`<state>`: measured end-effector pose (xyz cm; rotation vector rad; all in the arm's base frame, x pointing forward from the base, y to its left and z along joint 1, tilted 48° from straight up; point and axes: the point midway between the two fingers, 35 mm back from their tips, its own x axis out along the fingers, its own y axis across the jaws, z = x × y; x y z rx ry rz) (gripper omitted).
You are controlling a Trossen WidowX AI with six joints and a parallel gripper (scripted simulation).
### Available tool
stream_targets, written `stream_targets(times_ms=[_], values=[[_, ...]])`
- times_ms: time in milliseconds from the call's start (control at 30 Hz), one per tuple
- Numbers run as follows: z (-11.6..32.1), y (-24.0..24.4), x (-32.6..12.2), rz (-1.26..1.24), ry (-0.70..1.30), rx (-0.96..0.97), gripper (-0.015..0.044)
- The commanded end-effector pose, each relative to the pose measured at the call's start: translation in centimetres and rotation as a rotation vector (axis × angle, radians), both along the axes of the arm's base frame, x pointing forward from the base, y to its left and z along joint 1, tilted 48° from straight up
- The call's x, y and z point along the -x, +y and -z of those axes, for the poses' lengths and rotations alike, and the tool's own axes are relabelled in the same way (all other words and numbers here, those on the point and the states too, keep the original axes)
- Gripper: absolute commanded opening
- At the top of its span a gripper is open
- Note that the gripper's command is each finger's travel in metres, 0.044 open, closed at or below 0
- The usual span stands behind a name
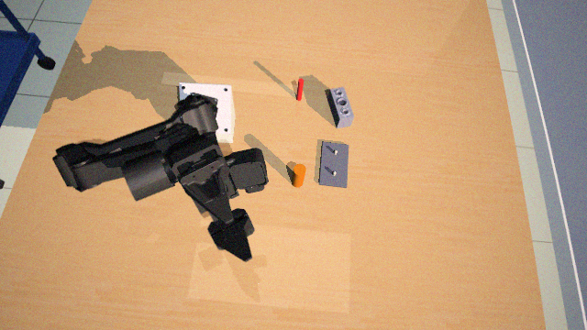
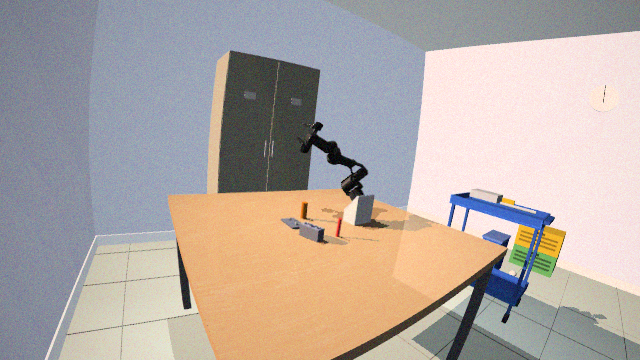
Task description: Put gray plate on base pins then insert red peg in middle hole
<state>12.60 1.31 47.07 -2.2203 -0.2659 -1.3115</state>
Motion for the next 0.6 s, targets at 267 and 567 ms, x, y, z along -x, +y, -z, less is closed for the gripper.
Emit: stream_targets(times_ms=[267, 567], values=[[1.3, 3.5, -6.8, -0.346, 0.227, -0.157, 0.0440], [5.9, 9.0, -15.6, -0.730, 0.603, -0.533, 0.0440]])
